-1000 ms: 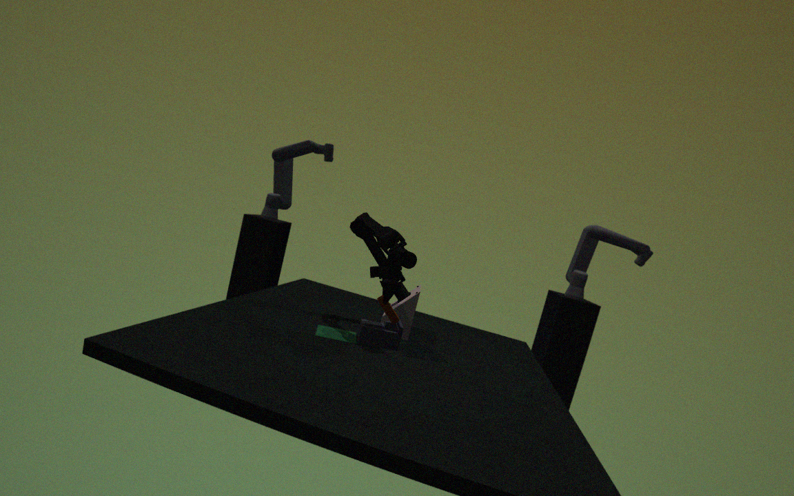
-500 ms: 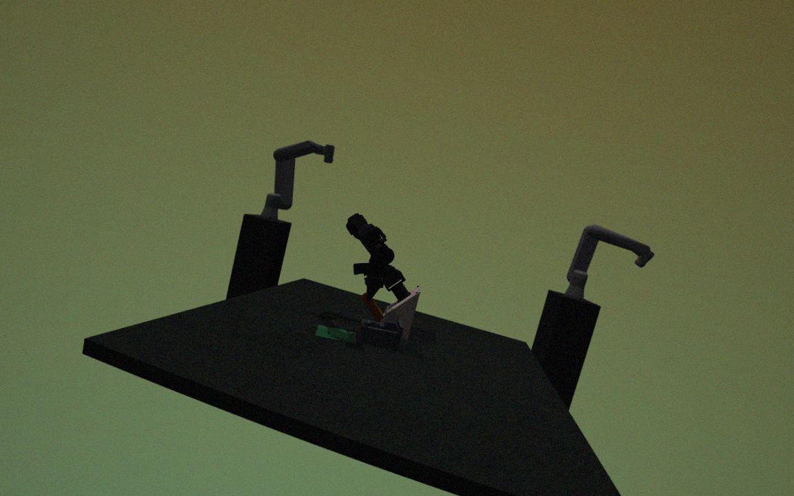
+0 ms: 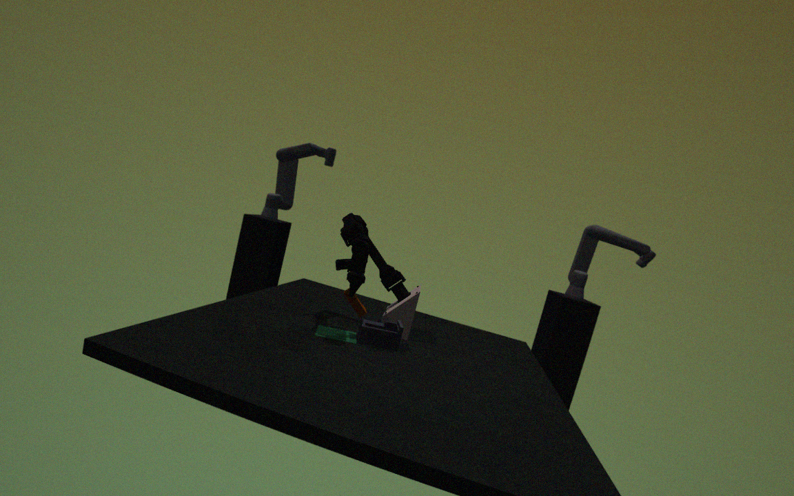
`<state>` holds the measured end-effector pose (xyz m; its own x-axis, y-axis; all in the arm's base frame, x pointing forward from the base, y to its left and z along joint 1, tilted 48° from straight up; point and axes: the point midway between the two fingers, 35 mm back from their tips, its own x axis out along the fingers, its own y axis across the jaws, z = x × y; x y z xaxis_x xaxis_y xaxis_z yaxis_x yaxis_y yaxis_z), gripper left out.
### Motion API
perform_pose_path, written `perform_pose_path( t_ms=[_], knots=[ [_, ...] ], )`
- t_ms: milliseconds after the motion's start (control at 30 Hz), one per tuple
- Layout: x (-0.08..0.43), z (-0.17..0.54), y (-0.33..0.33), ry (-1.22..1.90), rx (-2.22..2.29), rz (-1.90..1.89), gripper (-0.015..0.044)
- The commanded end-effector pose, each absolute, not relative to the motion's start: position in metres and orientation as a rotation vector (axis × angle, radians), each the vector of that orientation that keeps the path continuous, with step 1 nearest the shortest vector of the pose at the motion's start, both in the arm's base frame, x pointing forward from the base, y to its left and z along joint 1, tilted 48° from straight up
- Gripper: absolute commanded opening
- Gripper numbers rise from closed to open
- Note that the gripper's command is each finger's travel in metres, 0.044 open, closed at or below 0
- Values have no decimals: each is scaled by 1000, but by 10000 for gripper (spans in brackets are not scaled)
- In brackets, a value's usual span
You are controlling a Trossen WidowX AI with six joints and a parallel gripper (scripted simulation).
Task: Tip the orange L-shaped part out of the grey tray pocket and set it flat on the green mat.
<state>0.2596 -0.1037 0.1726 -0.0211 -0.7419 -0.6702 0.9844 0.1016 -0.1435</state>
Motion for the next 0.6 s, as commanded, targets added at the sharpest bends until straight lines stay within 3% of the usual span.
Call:
perform_pose_path(
  t_ms=[0, 567],
  knots=[
    [261, 191, -118, 699, 435, -1444, 0],
    [262, 197, -135, 698, 435, -1444, 0]
  ],
)
